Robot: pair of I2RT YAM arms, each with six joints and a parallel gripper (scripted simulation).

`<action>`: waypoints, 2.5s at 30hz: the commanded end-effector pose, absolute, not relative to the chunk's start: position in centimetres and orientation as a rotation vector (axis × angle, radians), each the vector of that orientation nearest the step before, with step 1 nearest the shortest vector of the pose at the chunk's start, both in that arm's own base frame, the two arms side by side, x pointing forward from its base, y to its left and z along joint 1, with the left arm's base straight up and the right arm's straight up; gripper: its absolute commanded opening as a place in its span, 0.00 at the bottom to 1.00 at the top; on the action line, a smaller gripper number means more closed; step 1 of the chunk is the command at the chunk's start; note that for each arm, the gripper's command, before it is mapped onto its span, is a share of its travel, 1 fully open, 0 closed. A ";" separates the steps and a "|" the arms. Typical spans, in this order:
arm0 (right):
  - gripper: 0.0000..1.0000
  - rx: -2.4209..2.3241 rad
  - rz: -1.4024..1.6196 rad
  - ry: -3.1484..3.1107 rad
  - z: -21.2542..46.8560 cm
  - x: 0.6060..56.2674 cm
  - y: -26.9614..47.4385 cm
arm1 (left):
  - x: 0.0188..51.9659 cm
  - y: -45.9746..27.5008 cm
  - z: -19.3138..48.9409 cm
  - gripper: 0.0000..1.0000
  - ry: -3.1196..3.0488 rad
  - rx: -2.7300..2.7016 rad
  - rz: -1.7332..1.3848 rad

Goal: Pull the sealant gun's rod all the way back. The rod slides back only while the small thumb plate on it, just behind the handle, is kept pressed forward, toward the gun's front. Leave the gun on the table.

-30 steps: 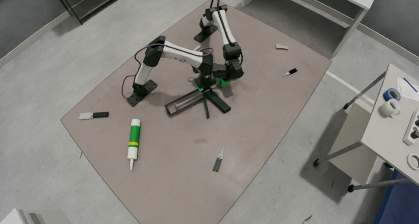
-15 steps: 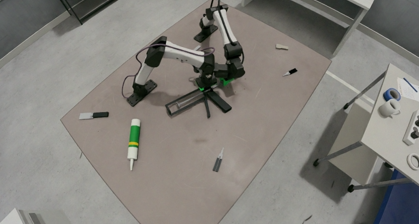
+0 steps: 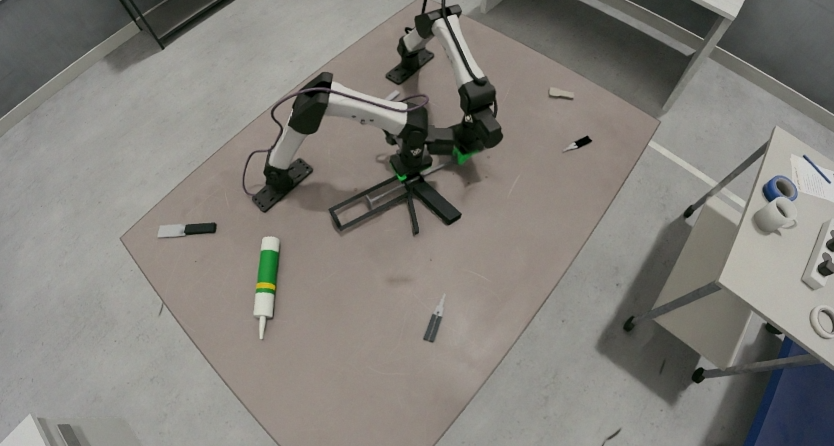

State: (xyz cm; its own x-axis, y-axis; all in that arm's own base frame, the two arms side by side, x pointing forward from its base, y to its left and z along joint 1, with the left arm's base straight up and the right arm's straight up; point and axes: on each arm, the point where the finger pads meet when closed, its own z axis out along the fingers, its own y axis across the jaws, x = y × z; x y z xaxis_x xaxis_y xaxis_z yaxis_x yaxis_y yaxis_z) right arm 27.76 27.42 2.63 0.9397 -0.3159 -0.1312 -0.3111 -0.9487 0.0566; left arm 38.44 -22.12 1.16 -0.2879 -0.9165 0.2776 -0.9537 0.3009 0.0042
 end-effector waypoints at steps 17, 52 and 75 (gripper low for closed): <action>0.52 2.830 -0.295 -0.495 1.3 25.5 22.8 | 41.9 -13.3 1.4 0.31 -2.390 1.802 0.190; 0.52 2.888 -0.274 -0.492 1.9 25.8 23.6 | 41.9 -12.5 2.2 0.31 -2.324 1.671 0.301; 0.52 3.087 -0.179 -0.488 2.4 27.6 27.0 | 40.6 -17.0 3.0 0.31 -2.335 1.679 0.335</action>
State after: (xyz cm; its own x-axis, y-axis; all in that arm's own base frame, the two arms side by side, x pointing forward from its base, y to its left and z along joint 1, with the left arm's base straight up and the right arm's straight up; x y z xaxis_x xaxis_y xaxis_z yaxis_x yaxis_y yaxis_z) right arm 27.66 27.40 2.80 0.9435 -0.3082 -0.1217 -0.3069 -0.9513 0.0302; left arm 40.06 -16.55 1.34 -0.2871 -0.8940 0.3441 -0.9503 0.3109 0.0148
